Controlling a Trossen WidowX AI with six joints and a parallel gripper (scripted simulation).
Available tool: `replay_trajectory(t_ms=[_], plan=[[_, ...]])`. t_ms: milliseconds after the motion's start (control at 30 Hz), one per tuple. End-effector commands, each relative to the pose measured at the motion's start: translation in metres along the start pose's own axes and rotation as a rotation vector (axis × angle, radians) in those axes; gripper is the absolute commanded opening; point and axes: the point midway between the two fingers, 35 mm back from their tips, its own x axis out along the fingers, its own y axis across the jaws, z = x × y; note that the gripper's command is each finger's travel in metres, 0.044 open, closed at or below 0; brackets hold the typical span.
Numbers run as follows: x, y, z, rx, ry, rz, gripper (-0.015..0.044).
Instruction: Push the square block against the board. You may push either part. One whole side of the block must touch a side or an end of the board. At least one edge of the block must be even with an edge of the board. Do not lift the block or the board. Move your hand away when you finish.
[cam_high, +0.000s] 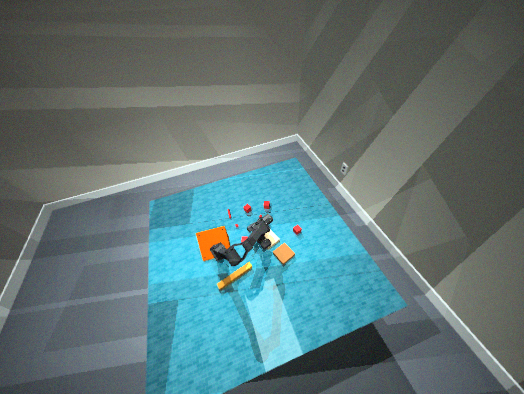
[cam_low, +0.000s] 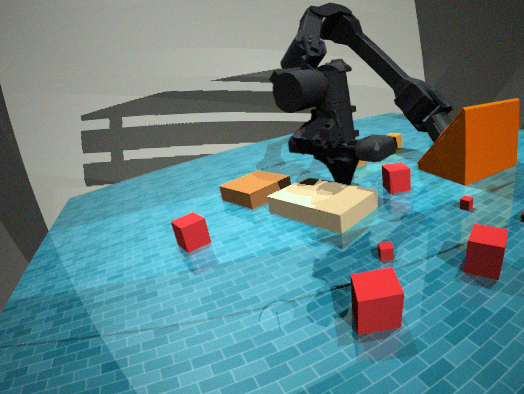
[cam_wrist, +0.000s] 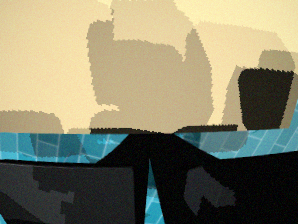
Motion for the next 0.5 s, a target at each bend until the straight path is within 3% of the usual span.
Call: replay_trajectory(t_ms=[0,467], plan=[[0.000,0.000,0.007,-0.003,-0.003,-0.003,0.0000],[0.000,0.000,-0.001,-0.004,-0.002,-0.003,0.0000]])
